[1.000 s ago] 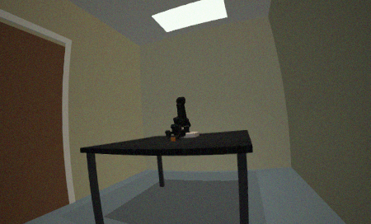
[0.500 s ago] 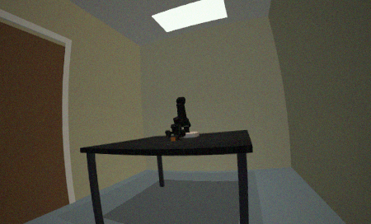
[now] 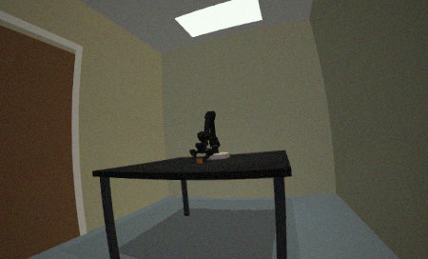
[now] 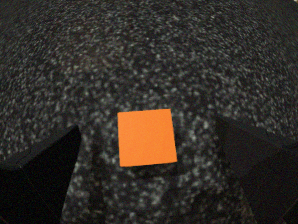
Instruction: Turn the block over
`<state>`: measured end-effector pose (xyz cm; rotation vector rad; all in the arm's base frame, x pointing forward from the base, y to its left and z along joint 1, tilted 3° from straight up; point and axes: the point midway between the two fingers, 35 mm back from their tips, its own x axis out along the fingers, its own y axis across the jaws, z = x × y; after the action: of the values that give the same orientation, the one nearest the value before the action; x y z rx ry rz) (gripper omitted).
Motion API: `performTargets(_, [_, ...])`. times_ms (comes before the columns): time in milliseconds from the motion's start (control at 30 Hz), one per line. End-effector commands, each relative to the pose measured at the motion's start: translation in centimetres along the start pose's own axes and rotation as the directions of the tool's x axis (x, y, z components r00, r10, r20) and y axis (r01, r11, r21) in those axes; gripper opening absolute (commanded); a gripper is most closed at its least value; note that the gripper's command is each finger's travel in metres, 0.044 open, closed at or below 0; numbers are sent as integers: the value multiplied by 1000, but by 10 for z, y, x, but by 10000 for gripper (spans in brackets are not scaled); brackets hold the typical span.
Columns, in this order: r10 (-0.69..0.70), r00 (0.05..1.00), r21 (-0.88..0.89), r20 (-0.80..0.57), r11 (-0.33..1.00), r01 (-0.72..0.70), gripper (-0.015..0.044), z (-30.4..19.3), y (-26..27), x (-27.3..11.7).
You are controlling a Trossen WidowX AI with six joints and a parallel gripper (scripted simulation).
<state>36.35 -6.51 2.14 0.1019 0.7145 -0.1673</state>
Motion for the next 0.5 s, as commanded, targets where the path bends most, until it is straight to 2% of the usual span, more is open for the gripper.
performTargets(0, [6, 981, -6, -196, 1000, -7, 440, 30, 1, -55])
performTargets(467, [6, 975, -6, -222, 1000, -7, 440, 31, 1, -61])
